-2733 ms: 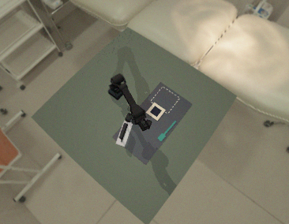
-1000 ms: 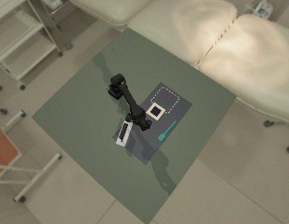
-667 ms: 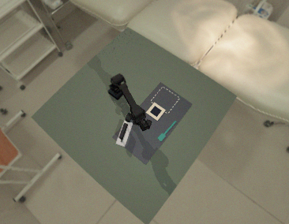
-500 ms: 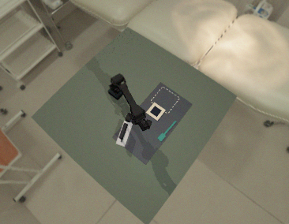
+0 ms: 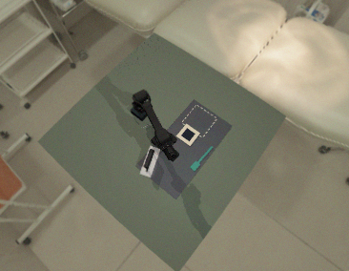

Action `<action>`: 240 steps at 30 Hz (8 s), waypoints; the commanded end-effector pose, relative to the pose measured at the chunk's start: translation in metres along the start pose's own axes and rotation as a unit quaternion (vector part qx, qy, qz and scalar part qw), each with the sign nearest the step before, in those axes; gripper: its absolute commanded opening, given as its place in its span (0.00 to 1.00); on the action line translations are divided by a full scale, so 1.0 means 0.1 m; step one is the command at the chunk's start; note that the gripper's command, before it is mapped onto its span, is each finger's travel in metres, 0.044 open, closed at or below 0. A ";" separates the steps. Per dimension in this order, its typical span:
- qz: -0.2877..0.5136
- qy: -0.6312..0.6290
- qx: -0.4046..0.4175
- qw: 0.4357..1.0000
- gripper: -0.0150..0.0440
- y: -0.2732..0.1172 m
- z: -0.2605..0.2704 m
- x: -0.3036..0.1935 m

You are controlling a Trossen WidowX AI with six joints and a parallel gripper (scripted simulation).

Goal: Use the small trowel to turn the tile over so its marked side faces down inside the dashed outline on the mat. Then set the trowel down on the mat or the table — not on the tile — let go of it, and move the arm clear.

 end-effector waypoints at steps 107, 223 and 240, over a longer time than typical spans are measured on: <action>0.004 0.974 -0.006 0.226 0.71 0.16 0.29 -1.08; 0.006 0.683 -0.002 0.731 0.71 -0.27 0.26 -1.07; 0.006 0.685 -0.002 0.729 0.71 -0.03 0.25 -1.07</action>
Point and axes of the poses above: the point midway between the two fingers, 35 mm back from their tips, its own y axis out along the fingers, its own z axis across the jaws, x = y × z, the point moved 4 cm from there along -y, back along the fingers, and after that the axes turned 11 degrees about y, right-handed, at the moved point
